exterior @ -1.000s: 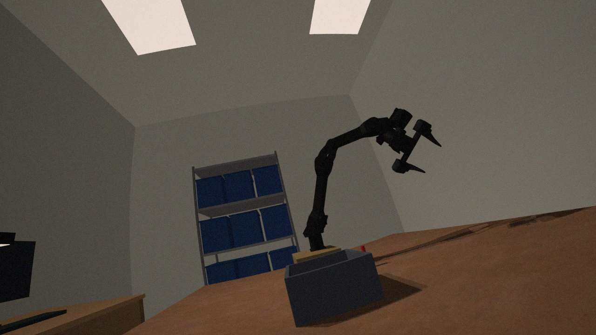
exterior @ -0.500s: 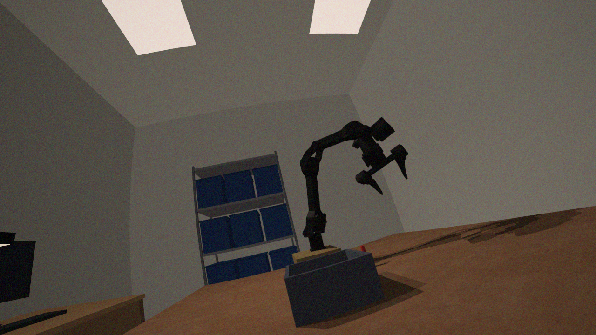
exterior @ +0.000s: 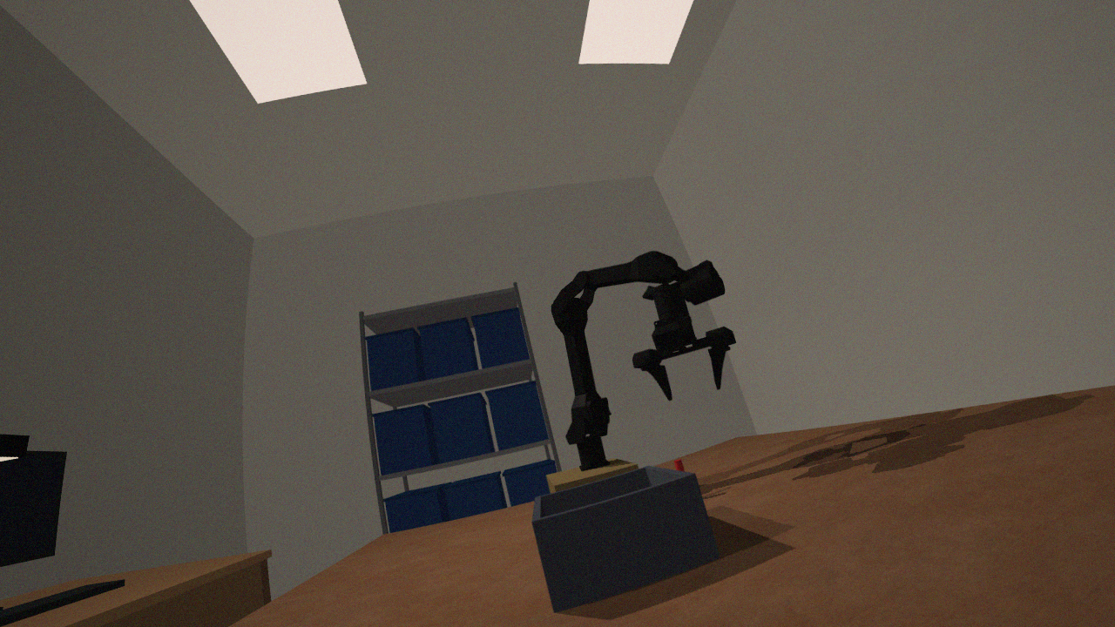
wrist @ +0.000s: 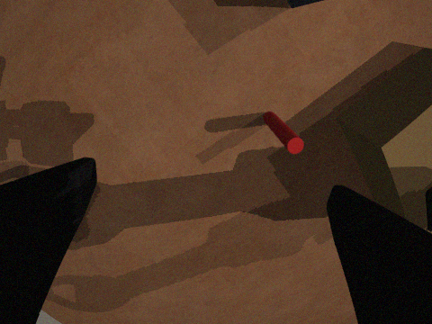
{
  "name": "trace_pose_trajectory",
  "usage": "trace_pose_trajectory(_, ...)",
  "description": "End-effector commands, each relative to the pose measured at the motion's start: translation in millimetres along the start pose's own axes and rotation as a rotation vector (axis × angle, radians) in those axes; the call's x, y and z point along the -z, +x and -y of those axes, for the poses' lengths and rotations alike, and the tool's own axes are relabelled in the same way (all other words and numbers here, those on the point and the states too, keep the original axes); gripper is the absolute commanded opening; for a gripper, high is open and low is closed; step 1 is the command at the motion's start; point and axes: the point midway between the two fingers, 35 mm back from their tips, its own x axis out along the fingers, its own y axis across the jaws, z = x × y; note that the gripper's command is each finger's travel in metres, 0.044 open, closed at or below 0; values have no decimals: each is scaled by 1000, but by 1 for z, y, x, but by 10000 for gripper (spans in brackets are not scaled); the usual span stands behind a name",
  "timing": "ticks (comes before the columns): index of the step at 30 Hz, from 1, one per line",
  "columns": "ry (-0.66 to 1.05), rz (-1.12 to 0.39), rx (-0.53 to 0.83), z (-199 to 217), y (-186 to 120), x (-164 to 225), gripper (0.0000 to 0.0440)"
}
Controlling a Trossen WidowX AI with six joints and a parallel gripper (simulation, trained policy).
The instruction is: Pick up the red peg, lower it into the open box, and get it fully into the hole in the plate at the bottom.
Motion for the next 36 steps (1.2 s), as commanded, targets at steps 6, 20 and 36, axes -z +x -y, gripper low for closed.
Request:
trace_pose_trajectory(6,-14,-35,132,34,31,11,440)
trace_pose_trajectory(20,9,-49,222,57,81,18,440)
trace_pose_trajectory(36,30,-17,192,60,148,18,440)
